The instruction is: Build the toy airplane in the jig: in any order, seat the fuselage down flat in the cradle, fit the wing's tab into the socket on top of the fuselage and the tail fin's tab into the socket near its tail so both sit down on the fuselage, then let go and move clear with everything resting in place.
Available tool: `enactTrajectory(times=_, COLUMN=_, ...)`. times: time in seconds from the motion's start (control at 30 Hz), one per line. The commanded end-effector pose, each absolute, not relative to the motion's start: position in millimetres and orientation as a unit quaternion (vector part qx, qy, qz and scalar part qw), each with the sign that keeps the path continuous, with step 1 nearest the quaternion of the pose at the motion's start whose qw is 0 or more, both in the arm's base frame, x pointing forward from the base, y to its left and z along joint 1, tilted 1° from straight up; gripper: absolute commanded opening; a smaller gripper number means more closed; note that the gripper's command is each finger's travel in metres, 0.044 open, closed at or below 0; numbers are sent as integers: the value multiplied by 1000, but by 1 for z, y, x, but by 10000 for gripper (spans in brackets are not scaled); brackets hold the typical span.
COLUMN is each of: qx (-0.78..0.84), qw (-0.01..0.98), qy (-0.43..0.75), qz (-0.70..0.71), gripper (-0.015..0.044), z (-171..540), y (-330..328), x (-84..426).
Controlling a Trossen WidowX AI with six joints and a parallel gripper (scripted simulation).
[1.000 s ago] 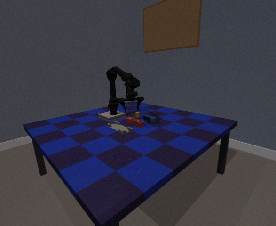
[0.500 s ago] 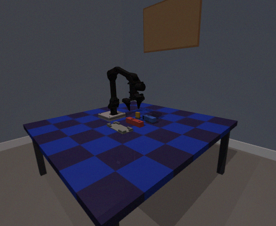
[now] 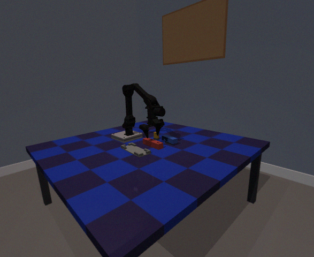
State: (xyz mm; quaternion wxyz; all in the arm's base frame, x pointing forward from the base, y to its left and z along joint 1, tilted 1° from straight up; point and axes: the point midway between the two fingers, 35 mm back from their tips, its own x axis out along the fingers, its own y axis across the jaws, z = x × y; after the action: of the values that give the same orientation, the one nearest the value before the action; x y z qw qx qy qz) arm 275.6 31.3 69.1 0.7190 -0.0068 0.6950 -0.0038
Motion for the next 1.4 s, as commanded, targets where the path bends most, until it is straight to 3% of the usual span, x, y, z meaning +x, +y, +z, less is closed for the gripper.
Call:
enactTrajectory(times=0.0, qx=-8, qw=713, qy=701, qz=-2, gripper=440, z=56, y=31, x=272)
enactTrajectory(times=1.17, qx=-8, qw=713, qy=701, qz=-2, gripper=440, z=7, y=31, x=273)
enactTrajectory(times=1.37, qx=-8, qw=713, qy=701, qz=-2, gripper=282, z=7, y=31, x=273)
